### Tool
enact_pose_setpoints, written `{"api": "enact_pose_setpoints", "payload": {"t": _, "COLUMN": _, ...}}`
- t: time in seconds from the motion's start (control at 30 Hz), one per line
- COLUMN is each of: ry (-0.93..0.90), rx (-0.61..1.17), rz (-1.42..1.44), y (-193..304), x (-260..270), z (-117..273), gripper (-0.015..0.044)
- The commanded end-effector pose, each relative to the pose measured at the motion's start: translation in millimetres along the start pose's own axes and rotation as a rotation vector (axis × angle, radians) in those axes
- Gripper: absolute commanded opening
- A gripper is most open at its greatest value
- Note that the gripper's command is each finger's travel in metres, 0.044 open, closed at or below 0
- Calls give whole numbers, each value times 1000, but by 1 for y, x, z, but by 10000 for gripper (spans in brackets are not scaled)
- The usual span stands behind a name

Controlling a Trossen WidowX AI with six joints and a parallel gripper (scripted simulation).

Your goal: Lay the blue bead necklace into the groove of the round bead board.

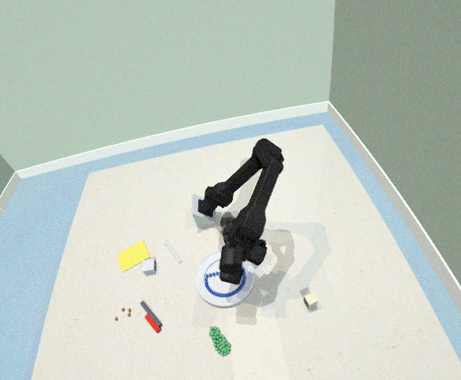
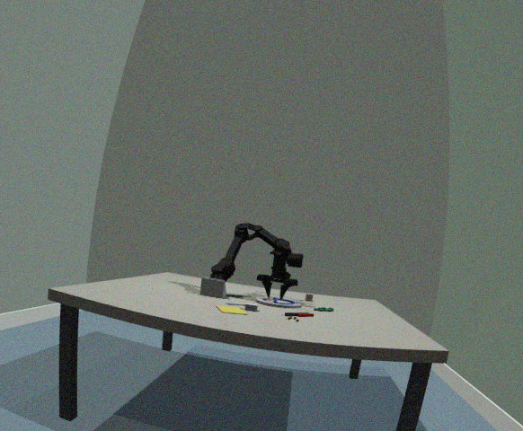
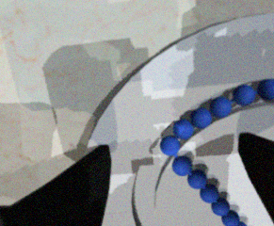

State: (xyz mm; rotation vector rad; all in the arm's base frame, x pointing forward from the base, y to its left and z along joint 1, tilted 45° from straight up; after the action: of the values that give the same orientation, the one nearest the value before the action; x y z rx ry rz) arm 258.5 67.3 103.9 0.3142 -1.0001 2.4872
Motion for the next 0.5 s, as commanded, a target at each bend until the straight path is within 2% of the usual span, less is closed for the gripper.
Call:
{"api": "enact_pose_setpoints", "payload": {"t": 0.0, "ry": -5, "rx": -1, "rz": -2, "y": 0, "x": 1, "z": 4, "gripper": 394}}
{"api": "enact_pose_setpoints", "payload": {"t": 0.07, "ry": -7, "rx": 1, "rz": -5, "y": 1, "x": 1, "z": 2, "gripper": 440}}
{"api": "enact_pose_setpoints", "payload": {"t": 0.47, "ry": -8, "rx": -2, "rz": -4, "y": 1, "x": 1, "z": 6, "gripper": 440}}
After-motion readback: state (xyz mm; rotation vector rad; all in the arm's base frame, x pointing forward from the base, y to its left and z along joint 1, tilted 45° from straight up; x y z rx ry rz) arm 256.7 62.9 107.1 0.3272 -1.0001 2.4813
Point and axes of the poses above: the point midway between the two fingers, 35 mm back from their tips, its own z axis back along the fingers, its own x axis across the jaws, y = z × x, the point moved 3 cm from there along z, back along the fingers, and after that the axes turned 8 degrees about -z, right-handed, at the moved point
